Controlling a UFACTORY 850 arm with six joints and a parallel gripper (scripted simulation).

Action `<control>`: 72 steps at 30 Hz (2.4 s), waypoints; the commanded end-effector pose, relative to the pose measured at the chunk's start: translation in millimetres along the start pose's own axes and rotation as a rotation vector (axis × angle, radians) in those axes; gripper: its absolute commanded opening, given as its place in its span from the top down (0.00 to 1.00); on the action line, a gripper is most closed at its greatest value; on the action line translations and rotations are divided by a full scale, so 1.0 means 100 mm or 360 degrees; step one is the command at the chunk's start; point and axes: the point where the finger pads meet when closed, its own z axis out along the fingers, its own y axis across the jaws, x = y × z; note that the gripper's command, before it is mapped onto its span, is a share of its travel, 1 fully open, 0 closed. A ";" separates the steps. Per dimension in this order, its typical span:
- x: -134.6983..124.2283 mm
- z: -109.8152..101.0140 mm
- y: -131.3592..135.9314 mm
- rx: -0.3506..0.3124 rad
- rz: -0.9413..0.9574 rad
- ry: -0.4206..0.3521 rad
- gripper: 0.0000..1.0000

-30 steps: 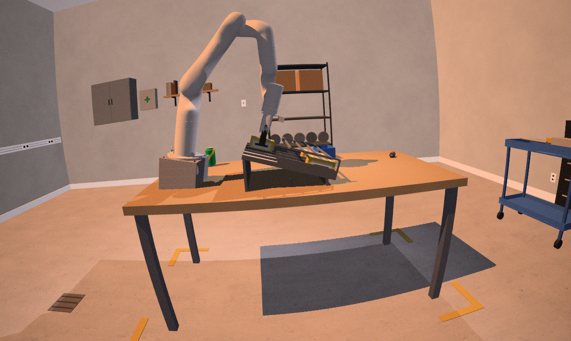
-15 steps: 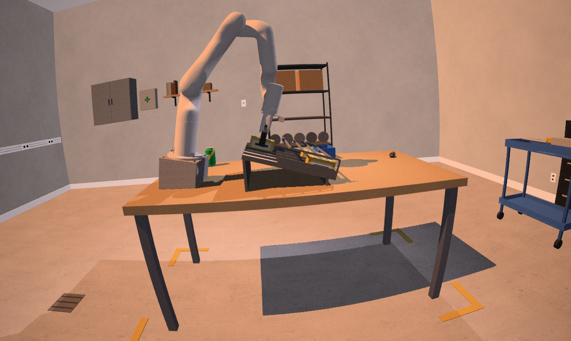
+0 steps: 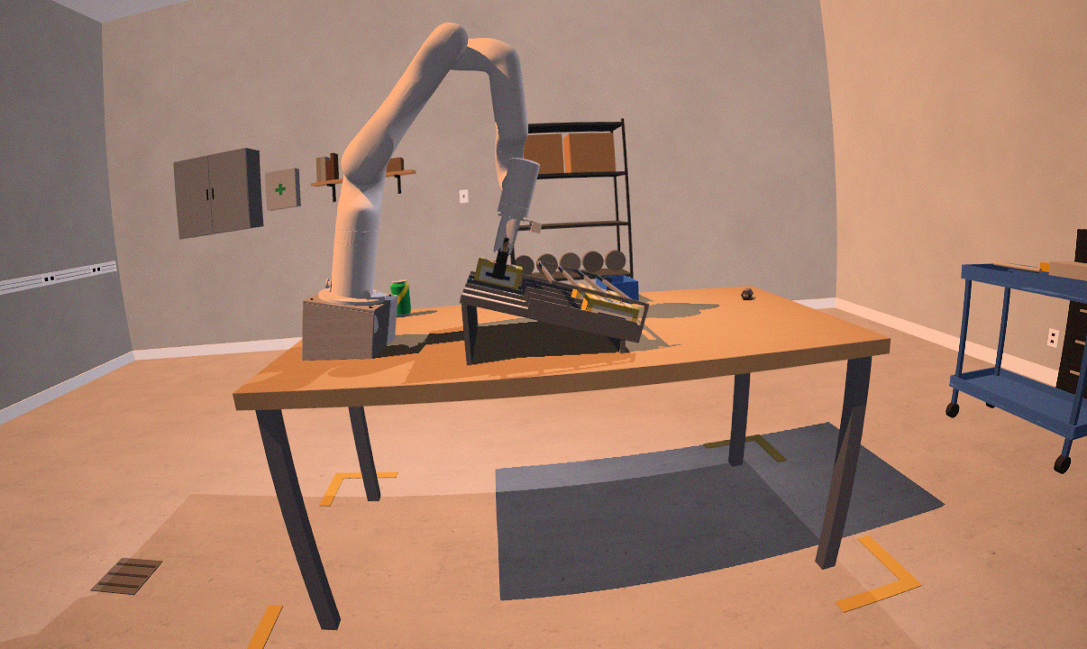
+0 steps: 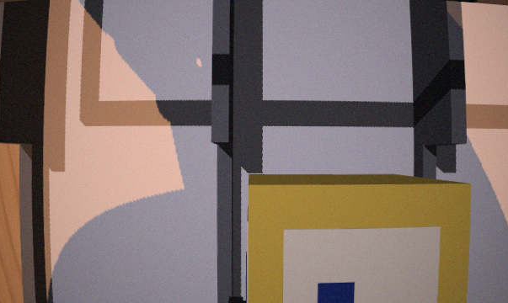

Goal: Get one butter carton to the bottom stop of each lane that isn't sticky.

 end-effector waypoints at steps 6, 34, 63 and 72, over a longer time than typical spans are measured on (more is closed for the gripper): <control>0.01 -0.01 0.00 0.0001 0.0000 0.0002 1.00; -0.28 -1.24 0.00 0.0000 0.0002 0.0474 1.00; -0.12 -1.19 -0.88 0.0018 -0.0003 0.0463 1.00; -0.12 -1.19 -0.88 0.0018 -0.0003 0.0463 1.00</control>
